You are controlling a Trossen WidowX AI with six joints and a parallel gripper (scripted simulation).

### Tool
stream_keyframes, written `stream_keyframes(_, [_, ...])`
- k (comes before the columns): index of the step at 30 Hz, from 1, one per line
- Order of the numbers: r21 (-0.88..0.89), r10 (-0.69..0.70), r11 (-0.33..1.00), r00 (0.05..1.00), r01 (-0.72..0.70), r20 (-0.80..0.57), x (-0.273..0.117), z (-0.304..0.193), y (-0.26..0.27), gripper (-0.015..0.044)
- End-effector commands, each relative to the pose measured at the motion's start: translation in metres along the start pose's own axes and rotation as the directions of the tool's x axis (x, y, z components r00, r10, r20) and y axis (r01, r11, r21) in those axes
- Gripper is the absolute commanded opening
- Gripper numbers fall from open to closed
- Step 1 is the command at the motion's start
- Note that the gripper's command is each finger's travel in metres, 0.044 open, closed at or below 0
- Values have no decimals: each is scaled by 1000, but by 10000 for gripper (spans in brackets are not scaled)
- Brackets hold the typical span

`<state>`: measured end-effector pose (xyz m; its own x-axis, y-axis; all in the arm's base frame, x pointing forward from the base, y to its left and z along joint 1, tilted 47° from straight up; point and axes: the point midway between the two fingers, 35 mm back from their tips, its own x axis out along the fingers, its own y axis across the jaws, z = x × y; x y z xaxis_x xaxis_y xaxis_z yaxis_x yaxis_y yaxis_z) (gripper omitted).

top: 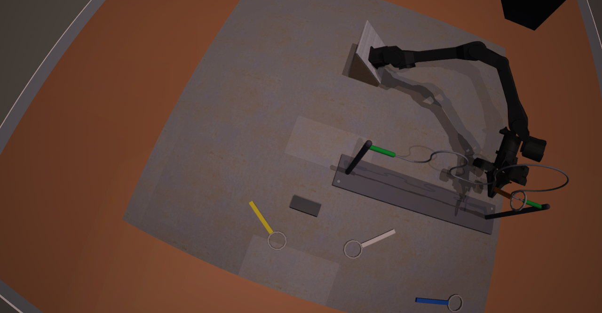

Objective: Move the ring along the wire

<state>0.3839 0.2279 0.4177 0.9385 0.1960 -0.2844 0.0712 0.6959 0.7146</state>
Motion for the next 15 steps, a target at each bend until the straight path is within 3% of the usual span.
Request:
stream_keyframes(1, [-10, -4, 1000, 999, 4, -54, -11, 4, -6, -150])
stream_keyframes(15, [-160, -89, 984, 995, 80, -51, -12, 5, -38, -150])
